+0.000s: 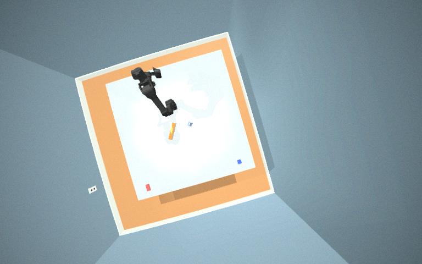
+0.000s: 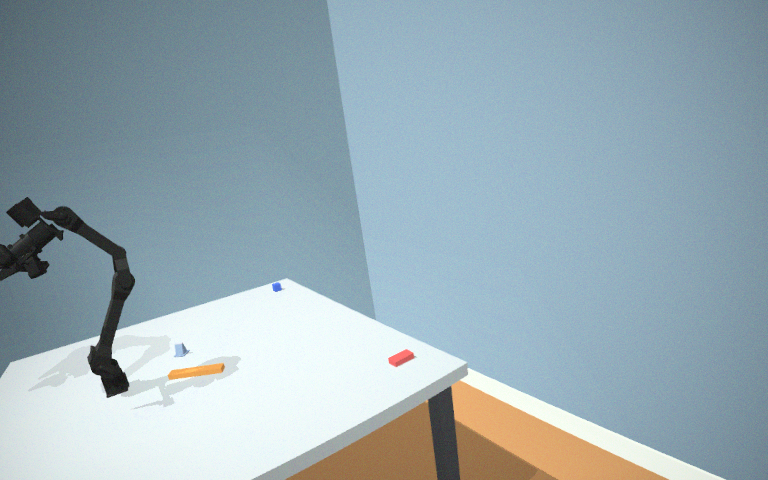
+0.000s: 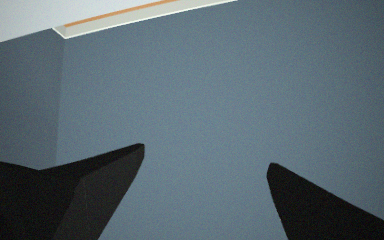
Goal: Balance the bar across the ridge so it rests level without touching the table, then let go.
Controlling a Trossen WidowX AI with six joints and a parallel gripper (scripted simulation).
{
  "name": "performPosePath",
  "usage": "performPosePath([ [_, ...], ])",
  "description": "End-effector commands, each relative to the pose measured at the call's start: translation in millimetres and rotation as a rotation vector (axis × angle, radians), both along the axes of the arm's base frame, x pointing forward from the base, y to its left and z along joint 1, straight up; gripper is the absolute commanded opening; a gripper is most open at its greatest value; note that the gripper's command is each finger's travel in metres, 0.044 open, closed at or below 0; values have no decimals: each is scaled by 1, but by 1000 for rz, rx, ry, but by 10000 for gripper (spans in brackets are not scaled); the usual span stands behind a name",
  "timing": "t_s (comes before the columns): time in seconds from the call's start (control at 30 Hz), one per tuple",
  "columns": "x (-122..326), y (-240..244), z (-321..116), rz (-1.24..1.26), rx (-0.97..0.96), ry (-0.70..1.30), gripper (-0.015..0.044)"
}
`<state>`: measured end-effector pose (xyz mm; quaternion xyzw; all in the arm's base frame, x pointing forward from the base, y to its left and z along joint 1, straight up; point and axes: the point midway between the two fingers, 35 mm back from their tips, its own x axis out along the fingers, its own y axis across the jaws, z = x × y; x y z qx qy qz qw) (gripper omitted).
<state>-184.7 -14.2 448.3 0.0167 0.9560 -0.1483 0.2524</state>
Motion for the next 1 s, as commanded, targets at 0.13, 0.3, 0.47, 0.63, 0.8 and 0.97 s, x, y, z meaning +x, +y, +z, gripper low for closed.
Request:
performPosePath([
  [0.13,-5,-11,-5,24,-47,-23,315],
  [0.3,-10,-27,-12,58,-111,-60,315],
  [0.47,-14,-45,-19,89,-180,-98,315],
  [0.63,-16,-62,-26,117,-246,-140,315],
  [0.8,-16,-81,-34,143,-298,-192,315],
  [0.97,-14,-100,-43,166,-345,-247,315],
])
